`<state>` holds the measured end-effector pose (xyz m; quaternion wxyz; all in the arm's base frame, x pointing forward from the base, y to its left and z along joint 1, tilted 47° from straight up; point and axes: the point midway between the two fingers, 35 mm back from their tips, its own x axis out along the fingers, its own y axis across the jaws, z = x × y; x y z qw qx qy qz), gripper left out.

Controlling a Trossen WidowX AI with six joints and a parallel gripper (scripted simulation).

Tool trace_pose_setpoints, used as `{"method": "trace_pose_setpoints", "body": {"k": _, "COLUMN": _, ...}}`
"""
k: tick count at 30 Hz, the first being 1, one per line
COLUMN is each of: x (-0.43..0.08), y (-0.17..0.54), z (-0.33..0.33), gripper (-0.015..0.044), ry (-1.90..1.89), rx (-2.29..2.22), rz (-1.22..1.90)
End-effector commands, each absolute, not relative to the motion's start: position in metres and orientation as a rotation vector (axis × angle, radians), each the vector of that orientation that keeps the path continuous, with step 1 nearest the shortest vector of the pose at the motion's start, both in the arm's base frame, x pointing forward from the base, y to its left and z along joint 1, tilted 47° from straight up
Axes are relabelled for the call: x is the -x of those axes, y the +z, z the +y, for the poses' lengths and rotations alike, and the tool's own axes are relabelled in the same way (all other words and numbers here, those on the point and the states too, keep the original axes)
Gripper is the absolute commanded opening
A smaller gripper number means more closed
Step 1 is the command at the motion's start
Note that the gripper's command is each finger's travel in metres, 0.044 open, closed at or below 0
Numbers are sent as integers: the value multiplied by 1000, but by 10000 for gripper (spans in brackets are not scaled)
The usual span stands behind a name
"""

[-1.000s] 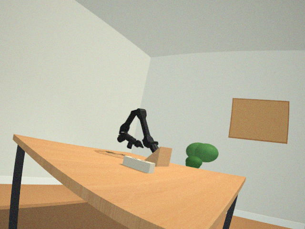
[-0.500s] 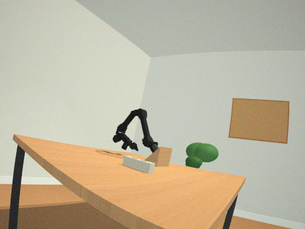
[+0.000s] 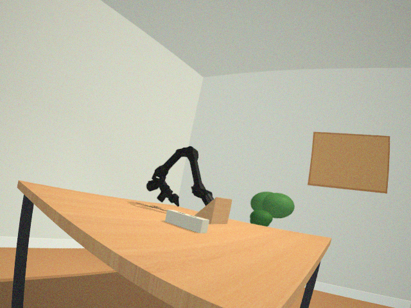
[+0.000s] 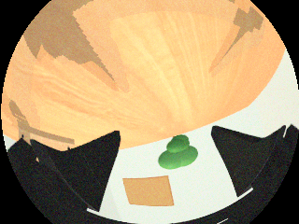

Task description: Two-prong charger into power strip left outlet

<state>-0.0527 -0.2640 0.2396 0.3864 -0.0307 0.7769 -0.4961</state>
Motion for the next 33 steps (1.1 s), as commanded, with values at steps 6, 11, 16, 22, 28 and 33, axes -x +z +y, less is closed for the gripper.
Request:
{"method": "trace_pose_setpoints", "body": {"k": 6, "x": 17, "y": 235, "z": -272, "gripper": 440, "ry": -1238, "rx": 150, "rz": 1878}}
{"method": "trace_pose_setpoints", "body": {"k": 11, "x": -2, "y": 232, "z": -274, "gripper": 440, "ry": -1221, "rx": 183, "rz": 1828}}
{"method": "trace_pose_setpoints", "body": {"k": 16, "x": -21, "y": 230, "z": -275, "gripper": 440, "ry": -1201, "rx": 213, "rz": 1778}}
{"method": "trace_pose_setpoints", "body": {"k": 22, "x": -45, "y": 226, "z": -274, "gripper": 440, "ry": -1174, "rx": 245, "rz": 1718}}
{"method": "trace_pose_setpoints", "body": {"k": 28, "x": -68, "y": 222, "z": -272, "gripper": 440, "ry": -1144, "rx": 272, "rz": 1659}}
{"method": "trace_pose_setpoints", "body": {"k": 33, "x": -79, "y": 231, "z": -274, "gripper": 440, "ry": -1151, "rx": 328, "rz": 1609}}
